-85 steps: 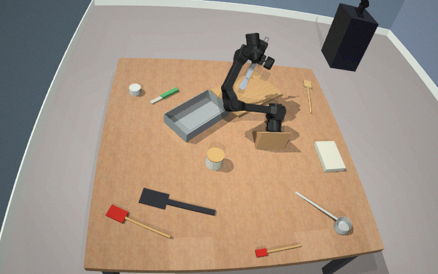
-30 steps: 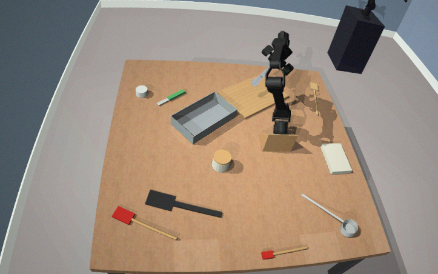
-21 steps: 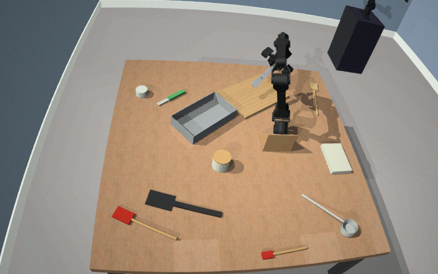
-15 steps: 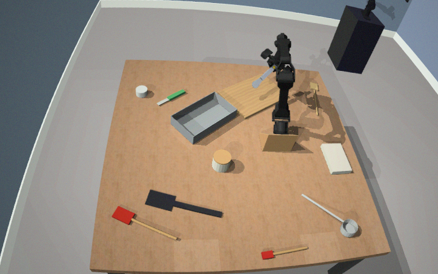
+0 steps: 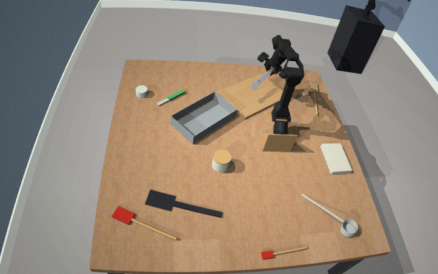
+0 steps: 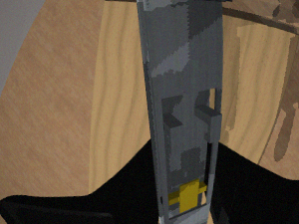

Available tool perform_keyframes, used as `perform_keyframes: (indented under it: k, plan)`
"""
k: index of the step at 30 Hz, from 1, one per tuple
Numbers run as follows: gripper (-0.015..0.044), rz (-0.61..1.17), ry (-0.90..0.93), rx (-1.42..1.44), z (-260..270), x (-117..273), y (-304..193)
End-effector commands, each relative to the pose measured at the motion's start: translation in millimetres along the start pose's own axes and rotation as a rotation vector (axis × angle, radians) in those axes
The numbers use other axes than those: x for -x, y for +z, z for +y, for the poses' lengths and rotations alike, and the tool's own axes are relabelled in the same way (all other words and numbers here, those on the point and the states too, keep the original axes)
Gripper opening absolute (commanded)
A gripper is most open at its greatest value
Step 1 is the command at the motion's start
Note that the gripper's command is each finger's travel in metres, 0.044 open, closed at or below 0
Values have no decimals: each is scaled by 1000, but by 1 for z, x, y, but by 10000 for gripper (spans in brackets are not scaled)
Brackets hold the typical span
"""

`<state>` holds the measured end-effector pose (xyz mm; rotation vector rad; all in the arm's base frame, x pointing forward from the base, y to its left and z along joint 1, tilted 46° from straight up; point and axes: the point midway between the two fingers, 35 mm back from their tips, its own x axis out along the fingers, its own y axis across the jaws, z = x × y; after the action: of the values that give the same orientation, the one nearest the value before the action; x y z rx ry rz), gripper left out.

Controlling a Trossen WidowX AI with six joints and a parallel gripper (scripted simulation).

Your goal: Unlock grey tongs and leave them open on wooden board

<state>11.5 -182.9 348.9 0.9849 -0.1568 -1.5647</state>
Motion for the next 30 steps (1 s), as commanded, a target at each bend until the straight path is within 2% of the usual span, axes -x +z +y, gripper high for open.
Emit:
perform_keyframes:
  k: [1,30]
  plan:
    - [-150,30,-19,15,3,-7,-3]
    - [-150,169,-142,212,30,-51,-41]
